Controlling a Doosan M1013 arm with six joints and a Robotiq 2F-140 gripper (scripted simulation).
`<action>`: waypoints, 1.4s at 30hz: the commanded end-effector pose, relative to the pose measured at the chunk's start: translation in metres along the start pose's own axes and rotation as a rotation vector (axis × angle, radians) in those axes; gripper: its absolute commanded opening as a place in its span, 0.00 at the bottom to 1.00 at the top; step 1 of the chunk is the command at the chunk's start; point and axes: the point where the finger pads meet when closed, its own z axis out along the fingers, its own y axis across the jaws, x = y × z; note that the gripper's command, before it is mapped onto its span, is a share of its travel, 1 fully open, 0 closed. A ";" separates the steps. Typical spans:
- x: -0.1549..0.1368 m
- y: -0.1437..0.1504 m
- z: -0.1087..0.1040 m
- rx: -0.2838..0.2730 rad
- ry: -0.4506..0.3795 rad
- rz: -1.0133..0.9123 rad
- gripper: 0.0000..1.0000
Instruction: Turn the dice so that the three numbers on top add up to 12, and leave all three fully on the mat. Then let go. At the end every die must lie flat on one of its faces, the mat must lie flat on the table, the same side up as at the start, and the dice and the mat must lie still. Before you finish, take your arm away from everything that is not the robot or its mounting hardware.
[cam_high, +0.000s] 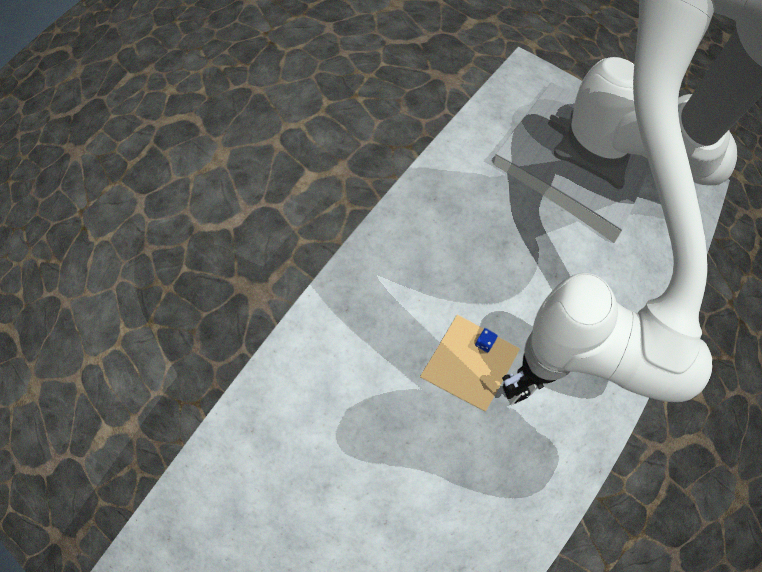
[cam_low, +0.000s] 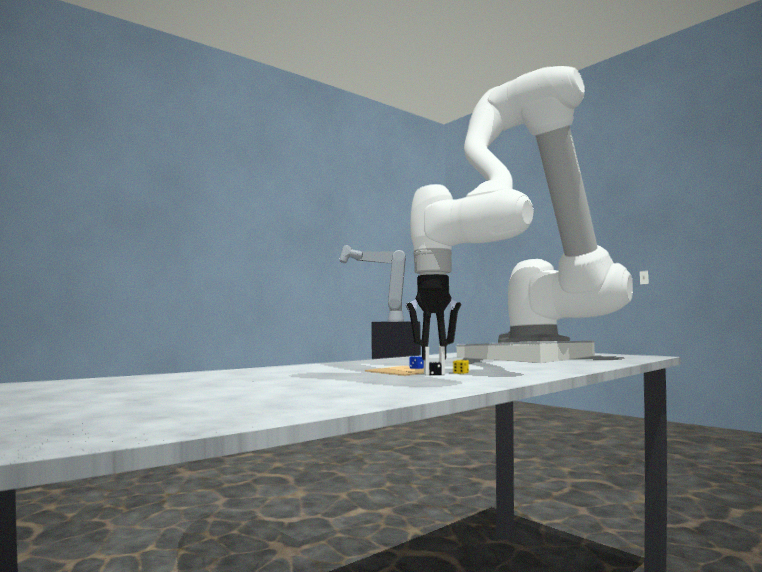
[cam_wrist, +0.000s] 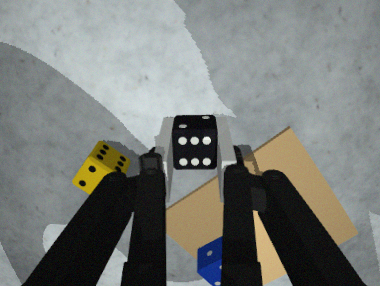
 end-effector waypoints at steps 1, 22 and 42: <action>0.000 0.000 0.000 0.000 0.000 0.000 0.16; 0.000 0.000 -0.040 0.000 0.000 0.000 0.16; 0.000 0.000 -0.100 0.000 0.000 0.000 0.16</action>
